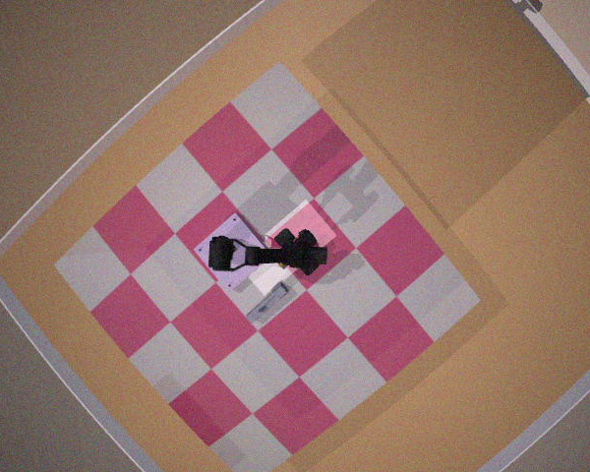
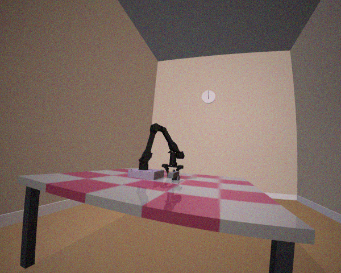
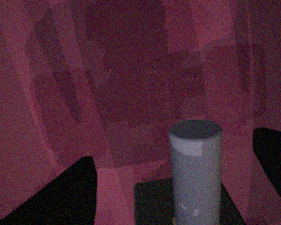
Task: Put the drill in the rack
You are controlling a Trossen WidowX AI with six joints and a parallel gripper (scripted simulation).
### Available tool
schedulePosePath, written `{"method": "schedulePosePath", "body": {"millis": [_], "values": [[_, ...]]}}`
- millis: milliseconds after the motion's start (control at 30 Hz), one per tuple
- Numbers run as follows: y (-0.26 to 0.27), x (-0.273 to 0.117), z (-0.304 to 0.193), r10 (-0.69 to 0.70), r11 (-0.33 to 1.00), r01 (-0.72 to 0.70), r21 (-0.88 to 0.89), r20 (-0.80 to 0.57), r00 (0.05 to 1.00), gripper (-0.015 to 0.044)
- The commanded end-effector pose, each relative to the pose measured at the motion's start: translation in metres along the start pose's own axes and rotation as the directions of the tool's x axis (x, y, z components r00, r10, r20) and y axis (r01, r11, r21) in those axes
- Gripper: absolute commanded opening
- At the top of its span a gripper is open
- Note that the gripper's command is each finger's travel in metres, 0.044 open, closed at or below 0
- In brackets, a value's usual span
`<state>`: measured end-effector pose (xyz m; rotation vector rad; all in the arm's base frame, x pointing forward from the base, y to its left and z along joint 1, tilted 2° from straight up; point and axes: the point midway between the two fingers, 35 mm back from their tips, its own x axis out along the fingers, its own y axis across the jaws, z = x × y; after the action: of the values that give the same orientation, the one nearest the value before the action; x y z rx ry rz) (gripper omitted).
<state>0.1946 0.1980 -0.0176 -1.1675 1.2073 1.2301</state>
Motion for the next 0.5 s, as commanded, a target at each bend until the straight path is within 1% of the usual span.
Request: {"method": "schedulePosePath", "body": {"millis": [0,467], "values": [[0.000,0.000,0.000,0.002,1.000,-0.002,0.000,0.002,1.000,0.0440],[0.002,-0.055,0.000,0.005,1.000,-0.005,0.001,-0.019,1.000,0.0440]]}}
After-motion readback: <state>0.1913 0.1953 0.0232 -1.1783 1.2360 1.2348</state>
